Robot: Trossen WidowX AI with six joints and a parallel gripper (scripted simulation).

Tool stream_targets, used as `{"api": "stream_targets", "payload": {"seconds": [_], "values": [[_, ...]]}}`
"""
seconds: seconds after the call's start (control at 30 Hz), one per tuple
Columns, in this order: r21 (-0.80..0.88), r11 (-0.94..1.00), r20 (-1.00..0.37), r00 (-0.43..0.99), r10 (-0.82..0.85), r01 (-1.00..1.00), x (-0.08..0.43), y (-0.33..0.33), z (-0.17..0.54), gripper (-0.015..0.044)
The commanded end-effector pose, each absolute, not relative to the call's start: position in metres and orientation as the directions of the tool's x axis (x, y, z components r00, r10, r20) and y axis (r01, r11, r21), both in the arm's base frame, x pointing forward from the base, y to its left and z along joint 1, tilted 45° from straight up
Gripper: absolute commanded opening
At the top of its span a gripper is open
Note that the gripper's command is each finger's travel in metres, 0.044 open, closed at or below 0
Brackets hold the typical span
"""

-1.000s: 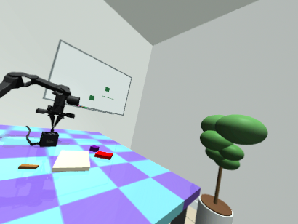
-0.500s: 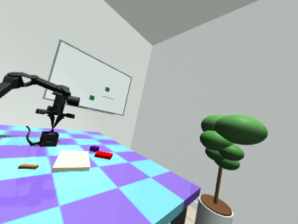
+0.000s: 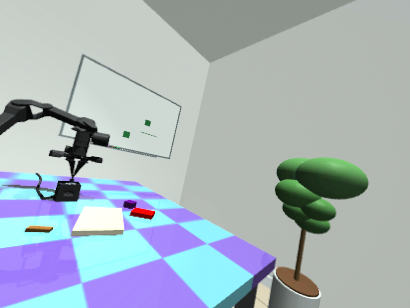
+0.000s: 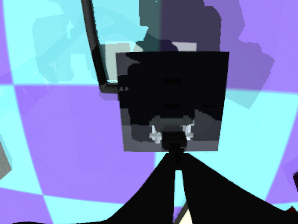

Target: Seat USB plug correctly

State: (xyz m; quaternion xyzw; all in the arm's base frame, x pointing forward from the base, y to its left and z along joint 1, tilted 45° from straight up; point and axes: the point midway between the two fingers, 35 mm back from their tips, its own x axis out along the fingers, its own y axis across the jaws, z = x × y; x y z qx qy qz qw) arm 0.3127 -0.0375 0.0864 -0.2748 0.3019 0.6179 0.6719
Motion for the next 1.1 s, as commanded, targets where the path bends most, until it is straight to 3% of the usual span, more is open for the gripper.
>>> {"api": "stream_targets", "payload": {"seconds": [0.0,1.07], "values": [[0.007,0.091,-0.745,0.056,0.665,-0.996,0.3123,-0.0367,0.0861,0.0000],[0.007,0.091,-0.744,0.056,0.665,-0.996,0.3126,-0.0340,0.0834,0.0000]]}}
